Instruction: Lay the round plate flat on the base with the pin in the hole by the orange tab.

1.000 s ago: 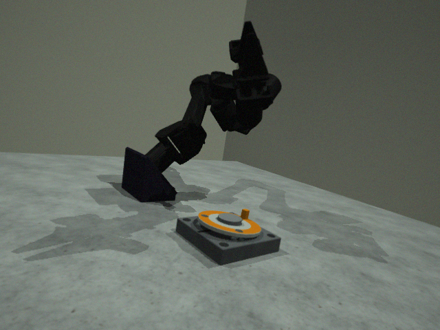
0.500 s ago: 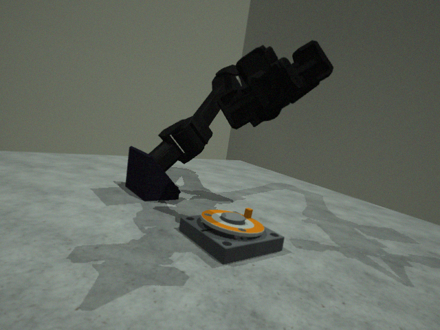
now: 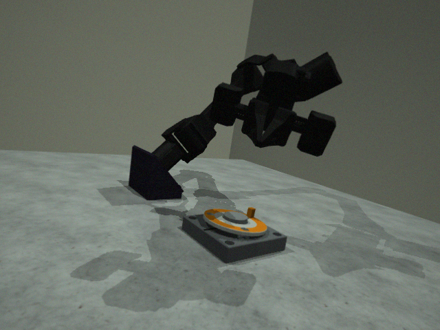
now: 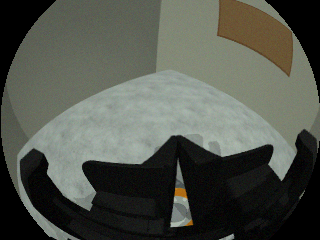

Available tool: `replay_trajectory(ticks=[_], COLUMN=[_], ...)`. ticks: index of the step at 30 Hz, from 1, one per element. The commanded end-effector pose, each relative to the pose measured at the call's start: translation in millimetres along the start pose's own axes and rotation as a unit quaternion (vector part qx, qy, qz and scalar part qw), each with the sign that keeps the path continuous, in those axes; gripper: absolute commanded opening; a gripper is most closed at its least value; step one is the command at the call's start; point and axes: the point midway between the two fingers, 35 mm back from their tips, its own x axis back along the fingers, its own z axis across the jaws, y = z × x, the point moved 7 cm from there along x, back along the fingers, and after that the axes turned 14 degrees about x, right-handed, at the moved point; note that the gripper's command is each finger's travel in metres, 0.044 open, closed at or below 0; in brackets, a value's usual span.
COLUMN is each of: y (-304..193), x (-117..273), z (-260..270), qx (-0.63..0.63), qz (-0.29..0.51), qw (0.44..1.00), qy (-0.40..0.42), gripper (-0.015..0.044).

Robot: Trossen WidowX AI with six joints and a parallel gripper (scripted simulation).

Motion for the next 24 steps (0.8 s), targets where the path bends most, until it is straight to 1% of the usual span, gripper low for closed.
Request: replay_trajectory(ticks=[1, 5, 10, 24], y=[-22.0, -20.4, -18.4, -18.1], x=[-7.9, -3.7, -0.5, -0.4], z=[11.2, 15.3, 17.4, 17.5], qx=[0.261, 0.269, 0.293, 0.294], qz=[0.348, 0.384, 0.383, 0.382], qw=[0.869, 0.825, 0.792, 0.79], qy=[0.237, 0.317, 0.376, 0.379], gripper=[0.0, 0.0, 0.0, 0.0])
